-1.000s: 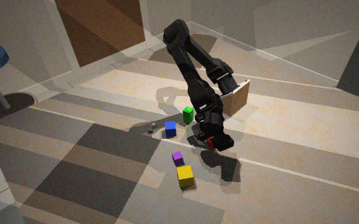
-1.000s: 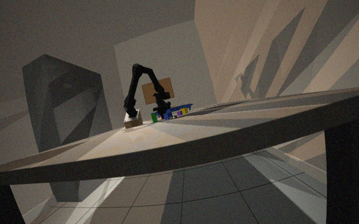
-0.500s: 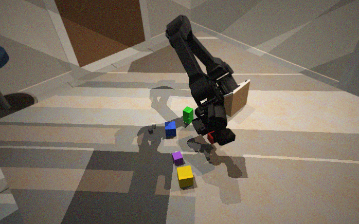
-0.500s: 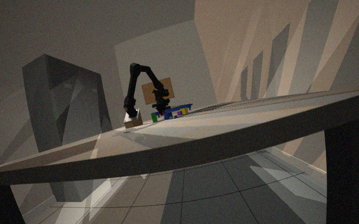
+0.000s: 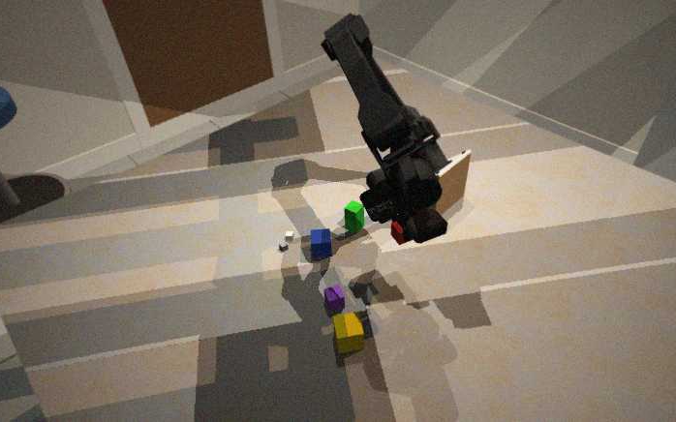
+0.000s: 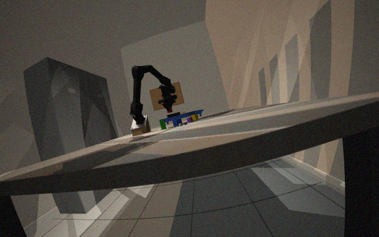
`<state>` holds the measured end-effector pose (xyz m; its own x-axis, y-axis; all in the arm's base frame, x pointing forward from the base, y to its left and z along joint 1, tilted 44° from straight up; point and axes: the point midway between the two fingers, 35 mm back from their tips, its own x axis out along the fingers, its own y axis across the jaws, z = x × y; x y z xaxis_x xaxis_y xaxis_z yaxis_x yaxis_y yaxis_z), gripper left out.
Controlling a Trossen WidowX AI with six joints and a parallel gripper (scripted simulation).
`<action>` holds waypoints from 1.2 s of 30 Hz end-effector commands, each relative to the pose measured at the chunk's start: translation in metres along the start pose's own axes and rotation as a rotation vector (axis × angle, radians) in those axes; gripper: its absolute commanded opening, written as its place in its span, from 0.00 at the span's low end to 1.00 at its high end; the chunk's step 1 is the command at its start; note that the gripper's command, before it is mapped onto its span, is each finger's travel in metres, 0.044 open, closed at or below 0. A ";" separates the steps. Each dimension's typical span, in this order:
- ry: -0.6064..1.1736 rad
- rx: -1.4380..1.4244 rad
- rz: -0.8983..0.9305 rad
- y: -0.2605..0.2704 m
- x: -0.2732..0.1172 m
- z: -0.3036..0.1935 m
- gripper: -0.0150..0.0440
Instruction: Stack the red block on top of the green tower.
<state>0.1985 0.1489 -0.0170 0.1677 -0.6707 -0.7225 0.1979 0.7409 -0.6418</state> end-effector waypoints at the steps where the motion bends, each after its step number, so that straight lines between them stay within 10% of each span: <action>1: 0.005 0.008 0.003 0.000 -0.009 0.000 0.25; 36: 0.006 0.004 0.001 -0.129 -0.014 0.024 0.25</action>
<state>0.1976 0.0729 0.0755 0.1629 -0.6644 -0.7294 0.2069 0.7459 -0.6332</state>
